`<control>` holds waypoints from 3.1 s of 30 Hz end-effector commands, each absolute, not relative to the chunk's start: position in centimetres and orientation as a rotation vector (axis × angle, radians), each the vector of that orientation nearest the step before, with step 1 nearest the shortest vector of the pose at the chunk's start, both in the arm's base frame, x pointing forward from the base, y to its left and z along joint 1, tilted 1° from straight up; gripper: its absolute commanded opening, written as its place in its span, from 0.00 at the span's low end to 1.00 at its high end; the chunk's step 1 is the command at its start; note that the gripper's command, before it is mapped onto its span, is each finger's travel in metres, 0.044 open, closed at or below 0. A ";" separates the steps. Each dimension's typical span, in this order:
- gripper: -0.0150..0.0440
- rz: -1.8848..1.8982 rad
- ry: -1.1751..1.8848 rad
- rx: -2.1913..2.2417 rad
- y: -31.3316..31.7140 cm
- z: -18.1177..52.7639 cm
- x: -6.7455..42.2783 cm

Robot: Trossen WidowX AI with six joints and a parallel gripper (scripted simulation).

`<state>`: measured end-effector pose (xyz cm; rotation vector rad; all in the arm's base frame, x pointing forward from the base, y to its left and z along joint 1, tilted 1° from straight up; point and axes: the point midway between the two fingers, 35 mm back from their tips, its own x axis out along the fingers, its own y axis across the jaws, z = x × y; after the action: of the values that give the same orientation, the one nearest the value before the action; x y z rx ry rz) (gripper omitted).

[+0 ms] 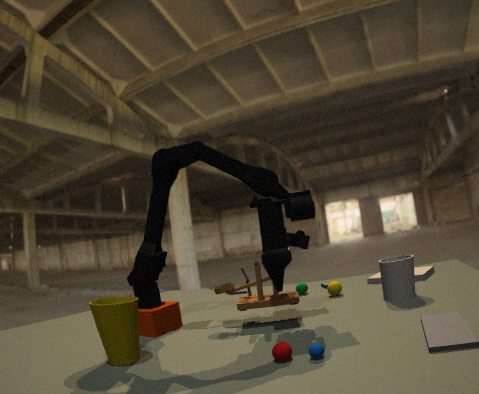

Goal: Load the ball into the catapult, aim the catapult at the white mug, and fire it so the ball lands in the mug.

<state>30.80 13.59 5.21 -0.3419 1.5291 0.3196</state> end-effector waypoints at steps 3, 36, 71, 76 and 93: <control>0.25 0.301 1.525 -0.326 13.5 5.3 31.1; 0.25 0.304 1.527 -0.325 13.4 0.8 31.3; 1.00 0.308 1.515 -0.326 13.6 9.8 31.4; 1.00 0.301 1.528 -0.330 13.4 8.0 30.9; 1.00 0.302 1.525 -0.326 13.4 4.4 31.1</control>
<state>31.24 13.54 5.32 -0.3250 1.5136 0.3085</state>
